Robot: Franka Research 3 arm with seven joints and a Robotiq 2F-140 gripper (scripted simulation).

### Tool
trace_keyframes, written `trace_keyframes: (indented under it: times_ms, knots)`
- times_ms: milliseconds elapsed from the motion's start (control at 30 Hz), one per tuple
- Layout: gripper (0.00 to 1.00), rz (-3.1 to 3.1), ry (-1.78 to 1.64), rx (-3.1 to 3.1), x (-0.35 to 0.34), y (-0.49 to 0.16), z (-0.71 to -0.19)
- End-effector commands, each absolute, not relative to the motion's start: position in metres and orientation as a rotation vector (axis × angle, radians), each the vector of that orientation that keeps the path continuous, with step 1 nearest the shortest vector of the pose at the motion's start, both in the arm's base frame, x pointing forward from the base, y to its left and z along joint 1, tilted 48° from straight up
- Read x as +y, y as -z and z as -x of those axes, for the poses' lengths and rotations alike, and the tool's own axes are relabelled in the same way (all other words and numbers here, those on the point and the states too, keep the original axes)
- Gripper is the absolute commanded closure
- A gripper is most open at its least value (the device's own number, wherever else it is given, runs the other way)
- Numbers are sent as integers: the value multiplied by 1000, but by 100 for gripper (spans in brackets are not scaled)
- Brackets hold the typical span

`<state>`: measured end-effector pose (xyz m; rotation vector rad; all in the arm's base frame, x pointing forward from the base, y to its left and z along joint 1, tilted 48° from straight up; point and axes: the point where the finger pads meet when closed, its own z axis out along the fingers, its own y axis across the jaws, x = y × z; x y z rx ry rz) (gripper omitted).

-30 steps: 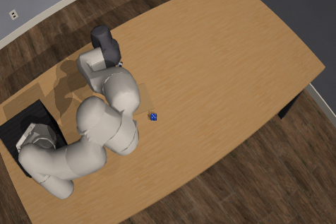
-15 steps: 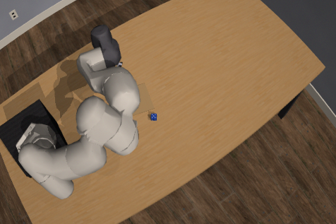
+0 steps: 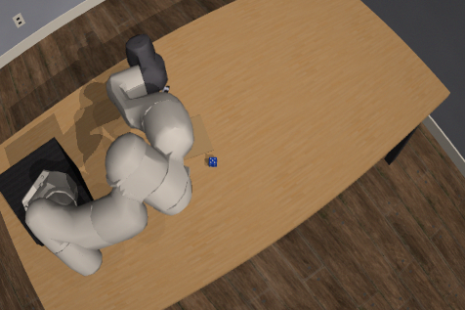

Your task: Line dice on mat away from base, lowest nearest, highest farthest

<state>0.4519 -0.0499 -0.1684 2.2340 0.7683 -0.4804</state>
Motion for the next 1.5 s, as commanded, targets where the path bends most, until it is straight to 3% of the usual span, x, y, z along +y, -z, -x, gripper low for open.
trace_keyframes:
  times_ms: [0, 533, 1100, 1467]
  knots:
    - [87, -2236, 477, 762, -50, 169, -452]
    - [87, -2236, 477, 762, -48, 167, -452]
    - [87, -2236, 477, 762, 17, 107, -462]
    - [87, -2236, 477, 762, 23, 102, -463]
